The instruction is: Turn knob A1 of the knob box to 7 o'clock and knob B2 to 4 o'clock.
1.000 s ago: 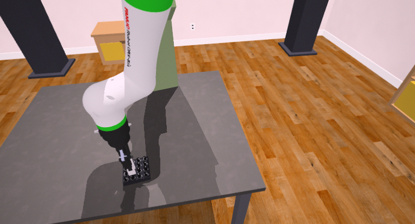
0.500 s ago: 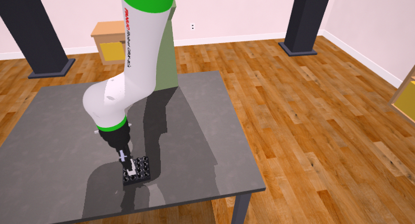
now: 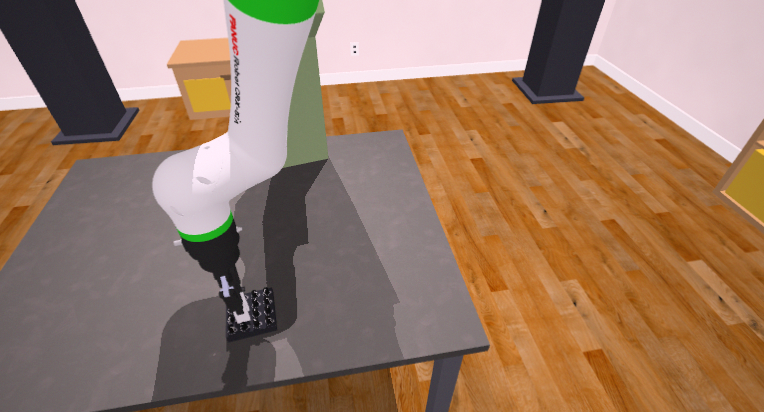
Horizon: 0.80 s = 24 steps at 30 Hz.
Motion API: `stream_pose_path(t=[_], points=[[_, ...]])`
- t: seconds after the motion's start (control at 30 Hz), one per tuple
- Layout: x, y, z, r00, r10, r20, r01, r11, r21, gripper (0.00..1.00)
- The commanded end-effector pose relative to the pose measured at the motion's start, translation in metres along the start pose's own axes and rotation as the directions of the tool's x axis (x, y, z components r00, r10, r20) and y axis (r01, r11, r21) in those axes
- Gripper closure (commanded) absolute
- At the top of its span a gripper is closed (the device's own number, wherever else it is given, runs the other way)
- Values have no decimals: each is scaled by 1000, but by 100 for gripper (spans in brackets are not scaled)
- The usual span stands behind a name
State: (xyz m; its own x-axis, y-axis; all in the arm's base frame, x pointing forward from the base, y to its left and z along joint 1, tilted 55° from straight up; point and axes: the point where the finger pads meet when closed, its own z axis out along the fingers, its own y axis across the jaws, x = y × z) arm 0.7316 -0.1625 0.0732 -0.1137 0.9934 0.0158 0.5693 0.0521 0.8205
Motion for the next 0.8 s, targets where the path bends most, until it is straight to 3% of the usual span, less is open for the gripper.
stream_pose_path(t=[0.0,0.4,0.43,0.77], points=[[0,0,0,1000,0,0,0,1000,0,88],[0,0,0,1000,0,0,0,1000,0,88],[0,0,0,1000,0,0,0,1000,0,95],[0,0,0,1000,0,0,0,1000,0,95]])
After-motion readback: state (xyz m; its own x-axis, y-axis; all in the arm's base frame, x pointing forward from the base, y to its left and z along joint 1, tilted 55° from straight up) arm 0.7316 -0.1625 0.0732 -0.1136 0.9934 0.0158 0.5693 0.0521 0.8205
